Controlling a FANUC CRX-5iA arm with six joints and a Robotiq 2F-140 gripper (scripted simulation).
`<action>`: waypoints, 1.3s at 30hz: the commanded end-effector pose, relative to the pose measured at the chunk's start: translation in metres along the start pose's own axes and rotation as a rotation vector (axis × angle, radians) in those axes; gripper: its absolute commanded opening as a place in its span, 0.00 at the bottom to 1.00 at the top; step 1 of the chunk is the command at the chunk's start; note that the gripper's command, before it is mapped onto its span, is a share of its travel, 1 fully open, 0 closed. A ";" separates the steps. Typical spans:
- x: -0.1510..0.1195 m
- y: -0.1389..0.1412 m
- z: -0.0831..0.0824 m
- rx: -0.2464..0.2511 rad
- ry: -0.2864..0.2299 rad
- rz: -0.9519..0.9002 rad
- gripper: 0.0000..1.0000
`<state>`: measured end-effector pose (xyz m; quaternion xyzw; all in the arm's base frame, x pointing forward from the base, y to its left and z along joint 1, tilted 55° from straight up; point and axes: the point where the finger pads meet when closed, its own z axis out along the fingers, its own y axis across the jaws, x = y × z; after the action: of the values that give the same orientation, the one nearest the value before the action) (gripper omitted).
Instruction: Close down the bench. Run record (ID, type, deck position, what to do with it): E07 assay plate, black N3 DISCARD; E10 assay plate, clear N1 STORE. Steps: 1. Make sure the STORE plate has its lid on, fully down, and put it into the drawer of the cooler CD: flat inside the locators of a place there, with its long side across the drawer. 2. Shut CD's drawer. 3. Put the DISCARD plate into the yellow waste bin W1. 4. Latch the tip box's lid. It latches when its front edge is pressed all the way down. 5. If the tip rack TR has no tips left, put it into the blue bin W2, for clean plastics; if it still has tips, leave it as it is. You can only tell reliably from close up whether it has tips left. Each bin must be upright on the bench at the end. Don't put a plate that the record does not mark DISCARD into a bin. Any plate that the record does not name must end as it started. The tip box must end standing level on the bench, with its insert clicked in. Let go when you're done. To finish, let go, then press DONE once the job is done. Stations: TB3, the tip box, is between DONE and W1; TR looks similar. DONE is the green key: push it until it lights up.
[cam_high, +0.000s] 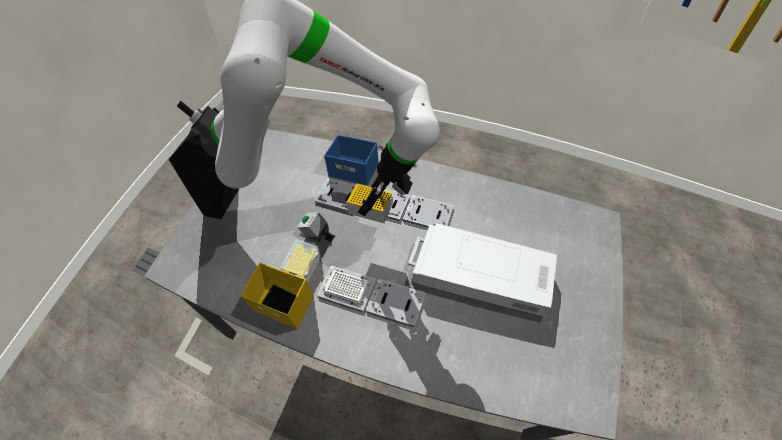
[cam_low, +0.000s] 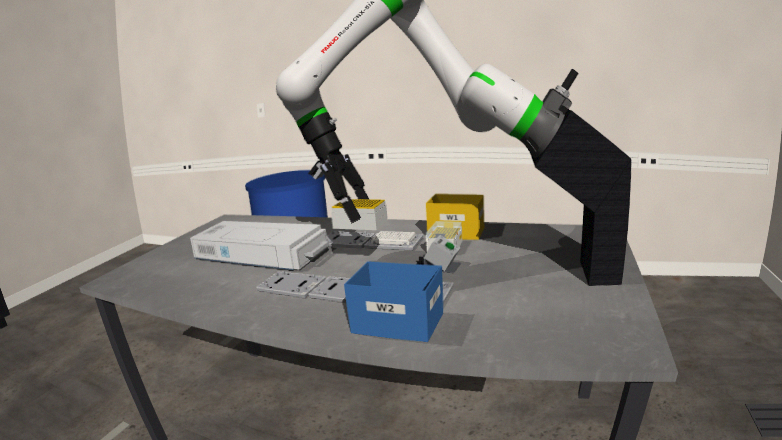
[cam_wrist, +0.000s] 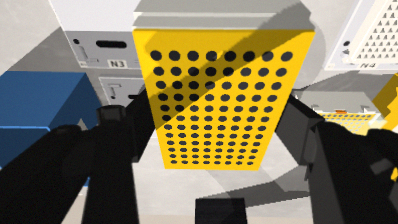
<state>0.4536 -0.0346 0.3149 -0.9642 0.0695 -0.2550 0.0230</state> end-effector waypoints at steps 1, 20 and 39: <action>-0.004 -0.007 0.001 -0.001 0.002 0.000 0.10; -0.028 -0.044 0.013 -0.001 0.002 0.001 0.10; -0.049 -0.077 0.023 -0.001 0.002 0.001 0.10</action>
<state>0.4324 0.0476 0.2775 -0.9642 0.0695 -0.2549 0.0229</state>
